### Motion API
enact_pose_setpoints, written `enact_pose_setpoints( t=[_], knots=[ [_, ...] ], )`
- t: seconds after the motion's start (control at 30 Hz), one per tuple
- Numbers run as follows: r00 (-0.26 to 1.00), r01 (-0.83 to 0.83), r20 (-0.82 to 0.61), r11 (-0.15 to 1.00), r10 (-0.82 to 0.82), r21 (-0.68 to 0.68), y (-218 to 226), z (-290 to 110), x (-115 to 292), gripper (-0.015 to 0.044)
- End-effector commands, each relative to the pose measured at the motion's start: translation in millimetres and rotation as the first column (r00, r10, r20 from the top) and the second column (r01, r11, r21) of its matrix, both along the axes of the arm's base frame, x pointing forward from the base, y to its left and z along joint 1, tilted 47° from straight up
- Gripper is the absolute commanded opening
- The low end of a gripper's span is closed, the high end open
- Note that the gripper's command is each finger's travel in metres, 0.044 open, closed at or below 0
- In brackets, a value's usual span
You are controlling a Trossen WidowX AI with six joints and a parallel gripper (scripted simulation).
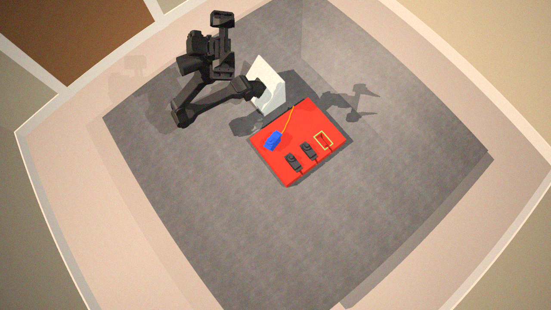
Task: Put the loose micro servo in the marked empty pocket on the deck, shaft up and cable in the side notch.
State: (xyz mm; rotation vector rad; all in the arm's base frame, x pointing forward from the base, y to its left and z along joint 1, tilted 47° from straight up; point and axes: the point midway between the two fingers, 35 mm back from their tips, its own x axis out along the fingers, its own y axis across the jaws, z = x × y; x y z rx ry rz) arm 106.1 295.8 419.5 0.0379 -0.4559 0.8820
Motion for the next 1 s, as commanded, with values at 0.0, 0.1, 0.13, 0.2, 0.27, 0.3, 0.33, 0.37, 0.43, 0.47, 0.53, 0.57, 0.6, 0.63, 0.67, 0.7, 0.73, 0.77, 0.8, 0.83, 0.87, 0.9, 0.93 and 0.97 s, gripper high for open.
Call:
enact_pose_setpoints(
  t=[0.0,0.1,0.13,0.2,0.27,0.3,0.33,0.37,0.43,0.47,0.53,0.57,0.6,0.63,0.67,0.7,0.73,0.77,0.8,0.83,0.87,0.9,0.93,0.97],
  knots=[
    [1.0,0.001,0.0,1.0,-0.001,-0.002,0.2,-0.3,0.3,0.0426],
    [1.0,0.019,0.002,0.999,-0.019,-0.039,3.4,-6.3,4.8,0.044],
    [1.0,0.03,0.003,0.998,-0.03,-0.059,5.0,-9.7,7.7,0.044],
    [0.999,0.054,0.008,0.993,-0.053,-0.106,8.3,-17.4,13.8,0.044],
    [0.997,0.081,0.013,0.983,-0.08,-0.165,12.2,-27.4,21.4,0.044],
    [0.995,0.095,0.016,0.976,-0.094,-0.196,13.9,-32.7,25.2,0.044],
    [0.994,0.109,0.018,0.968,-0.108,-0.226,15.3,-38.2,29.5,0.044],
    [0.992,0.123,0.021,0.959,-0.121,-0.256,16.7,-43.6,33.5,0.044],
    [0.989,0.148,0.028,0.937,-0.147,-0.317,19.0,-54.5,41.4,0.044],
    [0.987,0.16,0.032,0.924,-0.159,-0.346,19.8,-59.9,45.3,0.044],
    [0.982,0.183,0.041,0.896,-0.182,-0.405,20.9,-71.1,53.2,0.044],
    [0.98,0.193,0.045,0.88,-0.193,-0.433,21.1,-76.7,57.2,0.044],
    [0.978,0.204,0.049,0.863,-0.204,-0.461,21.2,-82.3,61.1,0.044],
    [0.975,0.213,0.054,0.846,-0.215,-0.489,21.1,-87.9,64.9,0.044],
    [0.972,0.225,0.055,0.828,-0.23,-0.513,19.1,-93.3,68.9,0.044],
    [0.969,0.233,0.06,0.809,-0.239,-0.539,18.6,-98.7,72.6,0.044],
    [0.966,0.241,0.065,0.789,-0.249,-0.565,18.0,-104.3,76.3,0.044],
    [0.964,0.248,0.07,0.768,-0.258,-0.591,17.2,-109.9,80.0,0.044],
    [0.961,0.254,0.075,0.746,-0.266,-0.616,16.2,-115.6,83.8,0.044],
    [0.958,0.26,0.08,0.723,-0.275,-0.64,15.0,-121.0,87.4,0.044],
    [0.955,0.266,0.085,0.699,-0.283,-0.664,13.6,-126.7,91.0,0.044],
    [0.953,0.27,0.09,0.674,-0.29,-0.688,12.1,-132.3,94.6,0.044],
    [0.95,0.274,0.095,0.648,-0.297,-0.71,10.4,-137.9,98.0,0.044],
    [0.947,0.277,0.1,0.622,-0.304,-0.732,8.5,-143.5,101.4,0.044]
  ],
)
